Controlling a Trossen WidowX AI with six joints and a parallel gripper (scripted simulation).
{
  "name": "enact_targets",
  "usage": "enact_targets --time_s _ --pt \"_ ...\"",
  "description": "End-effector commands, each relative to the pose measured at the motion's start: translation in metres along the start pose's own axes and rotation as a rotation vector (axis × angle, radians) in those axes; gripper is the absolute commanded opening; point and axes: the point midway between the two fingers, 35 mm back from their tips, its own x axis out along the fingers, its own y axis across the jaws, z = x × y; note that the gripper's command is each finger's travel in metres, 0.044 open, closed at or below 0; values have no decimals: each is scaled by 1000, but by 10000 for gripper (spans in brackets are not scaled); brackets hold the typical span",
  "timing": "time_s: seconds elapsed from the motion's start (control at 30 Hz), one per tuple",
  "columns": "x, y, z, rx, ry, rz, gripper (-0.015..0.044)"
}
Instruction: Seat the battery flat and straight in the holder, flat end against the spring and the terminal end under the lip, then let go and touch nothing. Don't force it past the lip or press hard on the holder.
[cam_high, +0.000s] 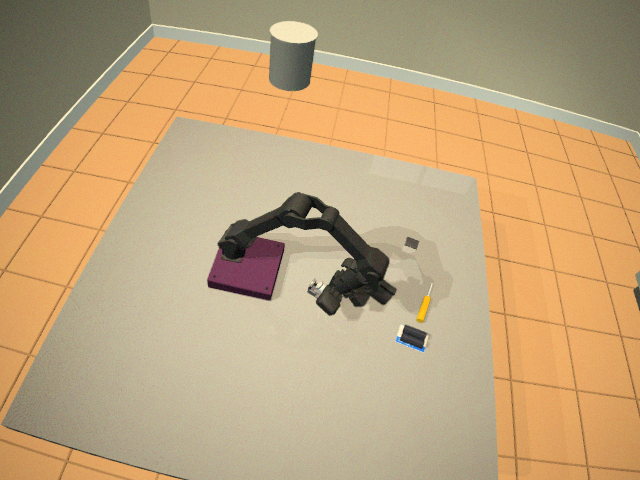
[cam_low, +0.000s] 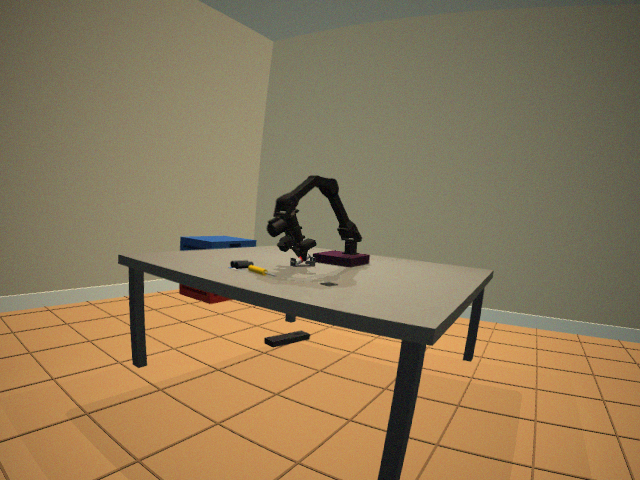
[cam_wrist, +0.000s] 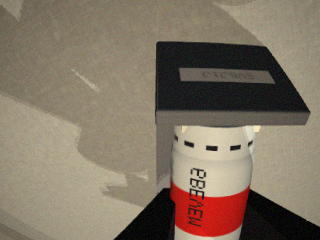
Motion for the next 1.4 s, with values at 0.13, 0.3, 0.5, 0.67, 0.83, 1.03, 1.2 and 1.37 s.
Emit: enact_targets --time_s 0.13,0.3,0.5,0.67,0.83,1.03,1.2,1.37 --pt "0 0 6 3 -65 -3 88" --pt "1 0 6 3 -88 -4 88" --pt "2 0 5 4 -116 -5 88" --pt "3 0 5 4 -140 -6 88" --pt "4 1 4 5 -163 -6 88" --pt "5 1 4 6 -191 -7 88" --pt "6 1 3 7 -214 -7 88" --pt "7 1 3 8 -237 -7 88"
